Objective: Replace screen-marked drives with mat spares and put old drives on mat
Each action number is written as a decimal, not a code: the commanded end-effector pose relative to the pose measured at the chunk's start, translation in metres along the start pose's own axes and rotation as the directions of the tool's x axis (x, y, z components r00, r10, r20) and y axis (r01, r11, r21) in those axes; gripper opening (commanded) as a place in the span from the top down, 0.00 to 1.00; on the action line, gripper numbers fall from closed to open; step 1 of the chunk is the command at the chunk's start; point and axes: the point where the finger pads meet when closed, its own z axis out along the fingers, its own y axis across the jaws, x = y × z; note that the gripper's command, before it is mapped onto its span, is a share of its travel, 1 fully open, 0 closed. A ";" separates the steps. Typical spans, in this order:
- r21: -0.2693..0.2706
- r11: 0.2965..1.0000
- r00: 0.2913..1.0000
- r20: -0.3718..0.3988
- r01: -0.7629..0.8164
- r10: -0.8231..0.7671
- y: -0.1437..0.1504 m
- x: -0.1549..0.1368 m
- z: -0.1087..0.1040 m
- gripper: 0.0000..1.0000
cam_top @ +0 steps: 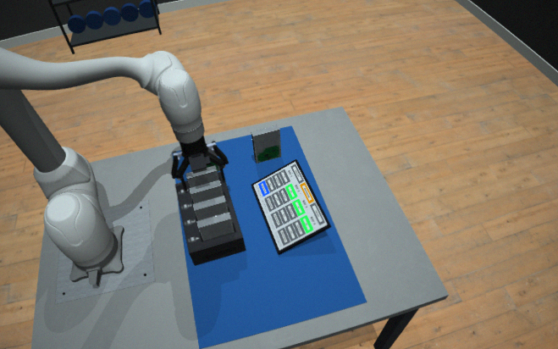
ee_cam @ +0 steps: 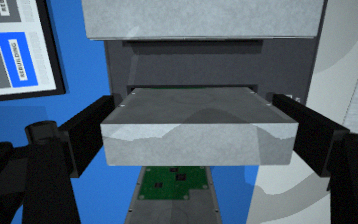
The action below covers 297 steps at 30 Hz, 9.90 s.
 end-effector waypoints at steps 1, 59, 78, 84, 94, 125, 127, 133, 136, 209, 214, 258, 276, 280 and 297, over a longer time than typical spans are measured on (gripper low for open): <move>0.001 1.000 1.000 0.000 0.000 0.000 0.000 0.000 0.000 0.11; 0.001 1.000 1.000 0.000 0.000 0.000 0.000 0.000 -0.115 0.11; 0.001 1.000 1.000 0.000 0.000 0.000 0.000 0.000 -0.115 0.90; 0.001 1.000 1.000 0.000 0.000 0.000 0.000 0.000 -0.115 0.90; 0.001 1.000 1.000 0.000 0.000 0.000 0.000 0.000 -0.115 0.90; -0.013 0.265 0.265 -0.029 0.964 -0.964 -0.244 0.134 -0.259 0.90; -0.014 0.168 0.168 -0.024 0.986 -0.986 -0.248 0.138 -0.262 0.90; 0.000 -0.019 -0.019 -0.001 1.000 -1.000 -0.249 0.140 -0.262 0.90; 0.000 -0.019 -0.019 -0.001 1.000 -1.000 -0.249 0.140 -0.262 0.90; 0.000 -0.019 -0.019 -0.001 1.000 -1.000 -0.249 0.140 -0.262 0.90; 0.000 -0.019 -0.019 -0.001 1.000 -1.000 -0.249 0.140 -0.262 0.90; 0.000 -0.019 -0.019 -0.001 1.000 -1.000 -0.249 0.140 -0.262 0.90; 0.000 -0.019 -0.019 -0.001 1.000 -1.000 -0.249 0.140 -0.262 0.90; 0.000 -0.019 -0.019 -0.001 1.000 -1.000 -0.249 0.140 -0.262 0.90; 0.000 -0.019 -0.019 -0.001 1.000 -1.000 -0.249 0.140 -0.262 0.90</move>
